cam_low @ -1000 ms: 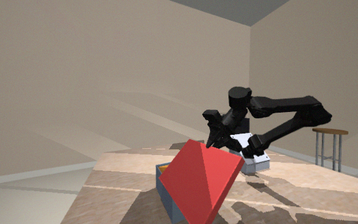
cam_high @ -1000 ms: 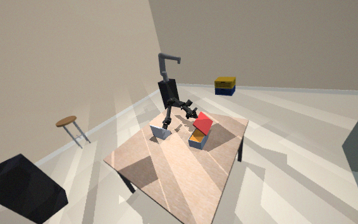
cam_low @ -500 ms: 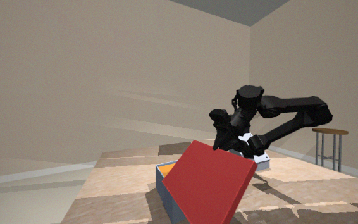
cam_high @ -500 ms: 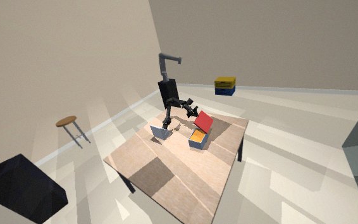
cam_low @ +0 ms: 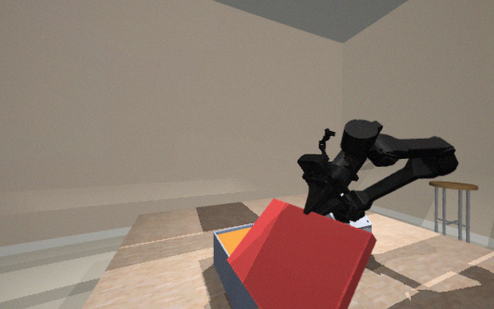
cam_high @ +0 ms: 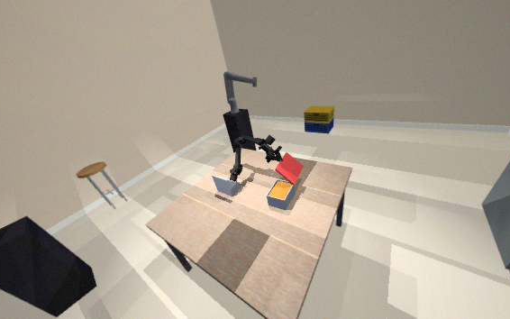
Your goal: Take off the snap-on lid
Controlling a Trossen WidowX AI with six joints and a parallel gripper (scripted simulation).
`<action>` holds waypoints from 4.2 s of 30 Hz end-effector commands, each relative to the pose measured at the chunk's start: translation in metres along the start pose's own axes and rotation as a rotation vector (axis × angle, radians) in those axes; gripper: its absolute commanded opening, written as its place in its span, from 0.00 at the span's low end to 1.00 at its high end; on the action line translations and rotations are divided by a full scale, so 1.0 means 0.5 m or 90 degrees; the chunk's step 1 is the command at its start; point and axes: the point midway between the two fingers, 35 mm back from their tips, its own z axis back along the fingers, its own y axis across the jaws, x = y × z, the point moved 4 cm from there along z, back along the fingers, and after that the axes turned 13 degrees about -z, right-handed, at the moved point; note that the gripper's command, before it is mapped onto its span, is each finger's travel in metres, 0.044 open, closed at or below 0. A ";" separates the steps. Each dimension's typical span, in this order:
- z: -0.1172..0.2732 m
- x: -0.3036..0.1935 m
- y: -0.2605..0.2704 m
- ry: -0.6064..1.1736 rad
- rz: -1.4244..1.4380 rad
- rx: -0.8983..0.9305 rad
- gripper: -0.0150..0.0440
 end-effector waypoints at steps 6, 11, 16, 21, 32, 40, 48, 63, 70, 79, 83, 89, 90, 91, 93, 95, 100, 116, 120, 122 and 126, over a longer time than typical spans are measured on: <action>0.010 -0.042 -0.008 0.003 -0.001 0.007 0.25; 0.013 -0.061 -0.014 0.003 -0.001 0.007 0.25; 0.015 -0.080 -0.020 0.004 -0.001 0.008 0.25; 0.018 -0.099 -0.027 0.004 -0.001 0.008 0.25; 0.024 -0.141 -0.040 0.005 -0.002 0.008 0.25; 0.028 -0.165 -0.048 0.005 -0.002 0.008 0.25; 0.020 -0.157 -0.058 0.006 -0.002 0.008 0.25; 0.000 -0.148 -0.081 0.006 -0.002 0.008 0.25; -0.007 -0.146 -0.089 0.007 -0.002 0.008 0.25; -0.016 -0.144 -0.100 0.007 -0.002 0.009 0.25; -0.021 -0.143 -0.105 0.007 -0.003 0.009 0.25; -0.027 -0.142 -0.112 0.007 -0.003 0.009 0.25; -0.028 -0.141 -0.113 0.007 -0.003 0.009 0.25; -0.029 -0.141 -0.114 0.007 -0.003 0.009 0.25; -0.031 -0.141 -0.116 0.007 -0.003 0.009 0.25; -0.033 -0.140 -0.119 0.007 -0.003 0.009 0.25; -0.038 -0.139 -0.125 0.008 -0.003 0.009 0.25; -0.054 -0.135 -0.143 0.008 -0.003 0.009 0.25; -0.058 -0.134 -0.148 0.008 -0.003 0.009 0.25; -0.060 -0.134 -0.150 0.008 -0.003 0.009 0.25; -0.064 -0.133 -0.155 0.008 -0.004 0.009 0.25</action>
